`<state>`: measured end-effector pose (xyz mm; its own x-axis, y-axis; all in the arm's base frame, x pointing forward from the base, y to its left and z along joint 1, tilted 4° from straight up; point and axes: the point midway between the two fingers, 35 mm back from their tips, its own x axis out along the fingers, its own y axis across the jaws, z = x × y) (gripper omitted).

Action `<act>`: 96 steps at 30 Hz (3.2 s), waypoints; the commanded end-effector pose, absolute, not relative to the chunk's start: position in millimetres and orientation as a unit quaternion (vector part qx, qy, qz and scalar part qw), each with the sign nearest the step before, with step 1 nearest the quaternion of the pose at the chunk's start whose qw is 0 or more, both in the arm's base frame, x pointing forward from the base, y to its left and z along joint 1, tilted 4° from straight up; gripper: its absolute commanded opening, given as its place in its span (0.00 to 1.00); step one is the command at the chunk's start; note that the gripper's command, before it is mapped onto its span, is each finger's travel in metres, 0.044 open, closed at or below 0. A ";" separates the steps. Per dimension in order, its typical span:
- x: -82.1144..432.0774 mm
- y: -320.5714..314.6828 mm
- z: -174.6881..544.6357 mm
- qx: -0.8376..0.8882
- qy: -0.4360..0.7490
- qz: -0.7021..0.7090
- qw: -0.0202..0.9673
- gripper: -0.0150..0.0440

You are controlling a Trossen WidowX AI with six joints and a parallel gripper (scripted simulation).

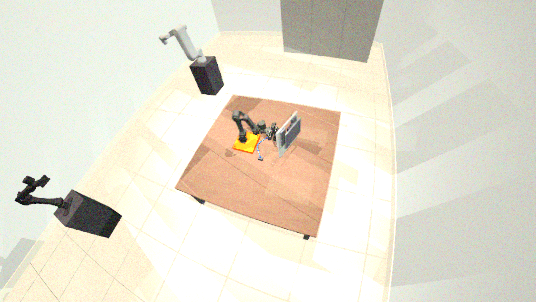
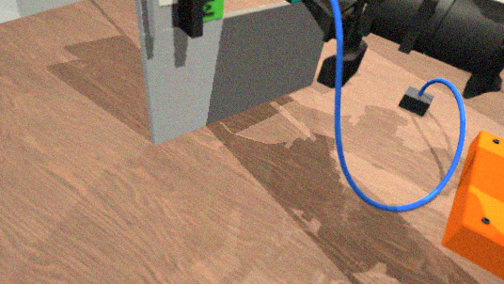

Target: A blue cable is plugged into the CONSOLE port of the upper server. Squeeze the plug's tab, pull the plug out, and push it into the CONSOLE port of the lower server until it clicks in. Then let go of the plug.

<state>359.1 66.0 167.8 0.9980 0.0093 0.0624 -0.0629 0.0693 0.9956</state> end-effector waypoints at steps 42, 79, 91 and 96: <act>358.0 64.0 164.4 0.680 -0.024 0.026 0.732 0.25; 364.1 64.9 166.3 0.680 -0.025 0.027 0.733 0.25; 364.5 65.9 167.0 0.680 -0.024 0.027 0.733 0.25; 364.6 66.4 167.3 0.680 -0.024 0.028 0.733 0.25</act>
<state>361.6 63.0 163.3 0.9980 -0.0044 0.0636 -0.0631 0.0716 0.9954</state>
